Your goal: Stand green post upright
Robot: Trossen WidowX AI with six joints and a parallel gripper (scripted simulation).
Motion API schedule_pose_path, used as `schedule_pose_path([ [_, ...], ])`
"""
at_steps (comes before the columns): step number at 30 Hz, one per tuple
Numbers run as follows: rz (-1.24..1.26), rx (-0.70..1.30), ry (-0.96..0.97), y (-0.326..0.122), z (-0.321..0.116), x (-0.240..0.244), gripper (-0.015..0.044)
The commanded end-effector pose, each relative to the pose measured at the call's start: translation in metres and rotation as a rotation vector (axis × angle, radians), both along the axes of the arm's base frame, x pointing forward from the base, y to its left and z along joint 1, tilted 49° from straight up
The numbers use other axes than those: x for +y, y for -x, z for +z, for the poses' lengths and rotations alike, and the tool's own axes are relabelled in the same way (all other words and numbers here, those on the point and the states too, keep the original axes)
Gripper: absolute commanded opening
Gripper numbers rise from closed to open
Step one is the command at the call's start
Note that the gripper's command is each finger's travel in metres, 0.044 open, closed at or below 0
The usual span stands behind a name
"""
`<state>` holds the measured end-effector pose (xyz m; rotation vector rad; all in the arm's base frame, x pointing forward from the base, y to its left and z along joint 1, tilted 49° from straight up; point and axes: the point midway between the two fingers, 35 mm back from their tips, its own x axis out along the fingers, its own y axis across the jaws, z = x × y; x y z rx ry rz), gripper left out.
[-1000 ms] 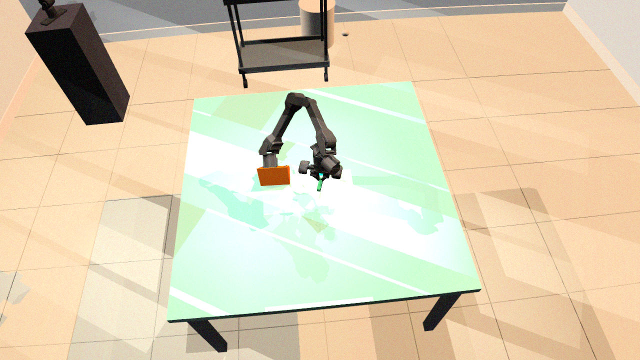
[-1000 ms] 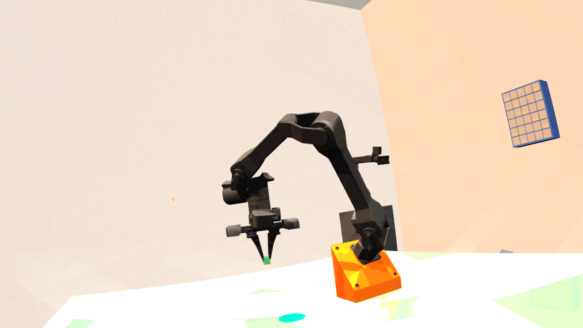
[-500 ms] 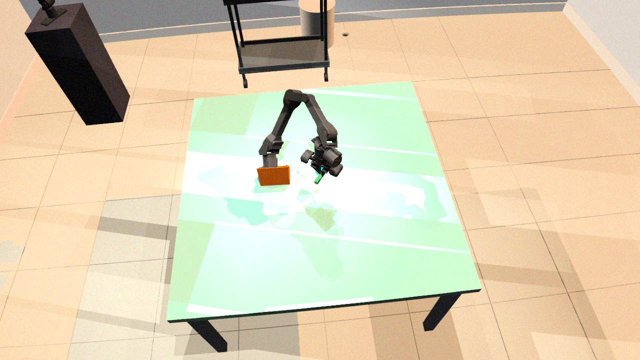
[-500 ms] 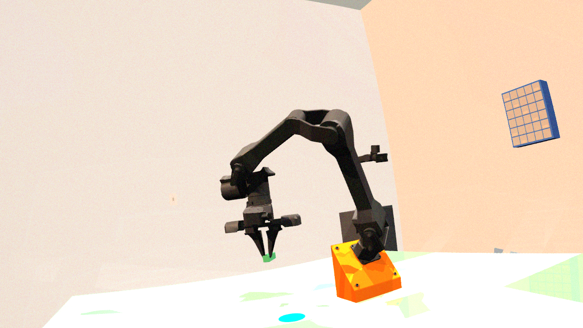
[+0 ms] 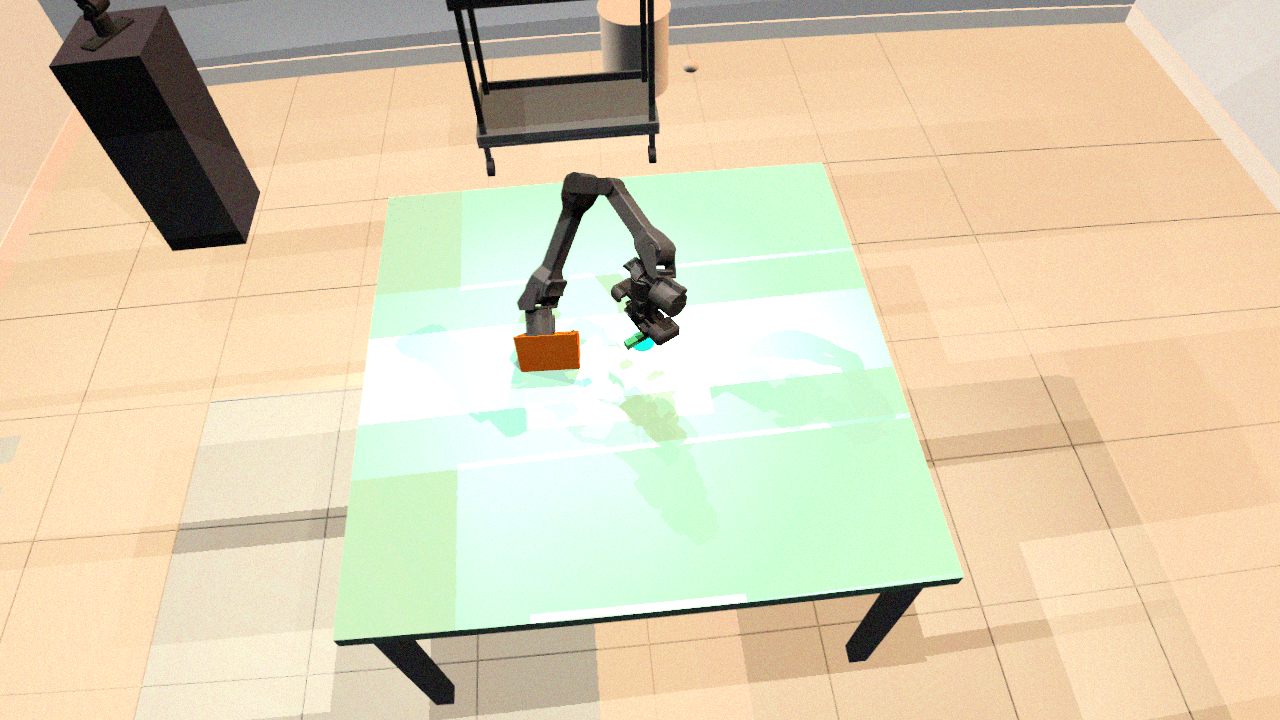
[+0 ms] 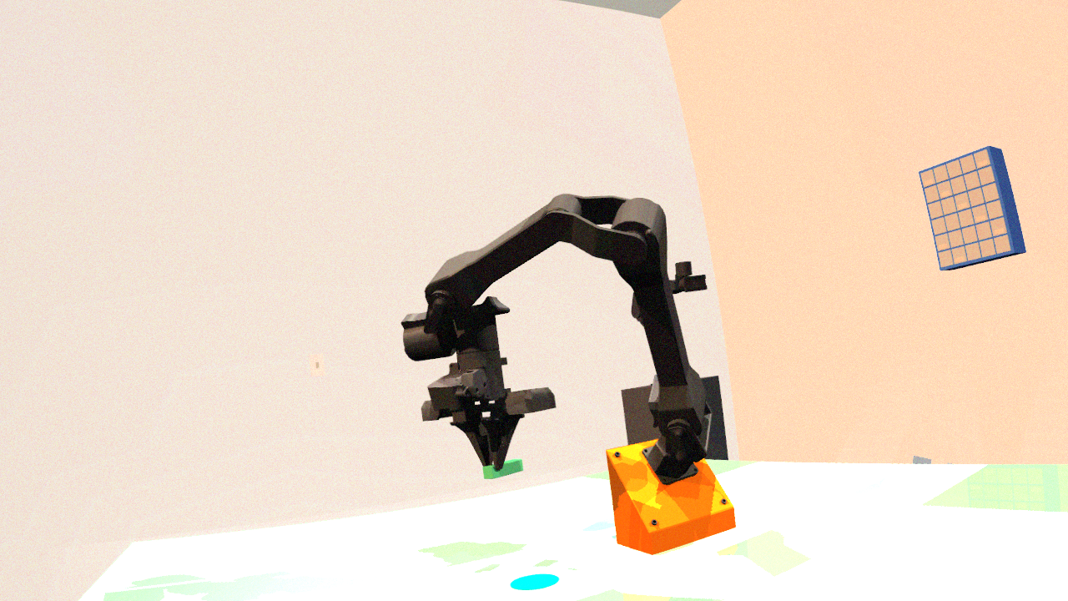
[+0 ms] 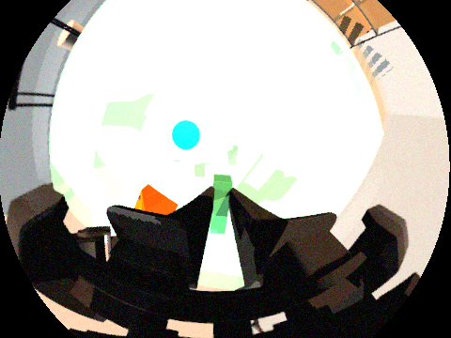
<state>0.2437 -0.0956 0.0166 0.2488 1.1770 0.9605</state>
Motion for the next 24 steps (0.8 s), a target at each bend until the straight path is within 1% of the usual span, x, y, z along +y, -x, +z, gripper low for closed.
schedule_pose_path([
  [1,-0.081,0.086,-0.010,-0.001,0.011,0.008,0.0023],
  [24,-0.507,0.568,-0.053,-0.001,0.057,0.043,0.0023],
])
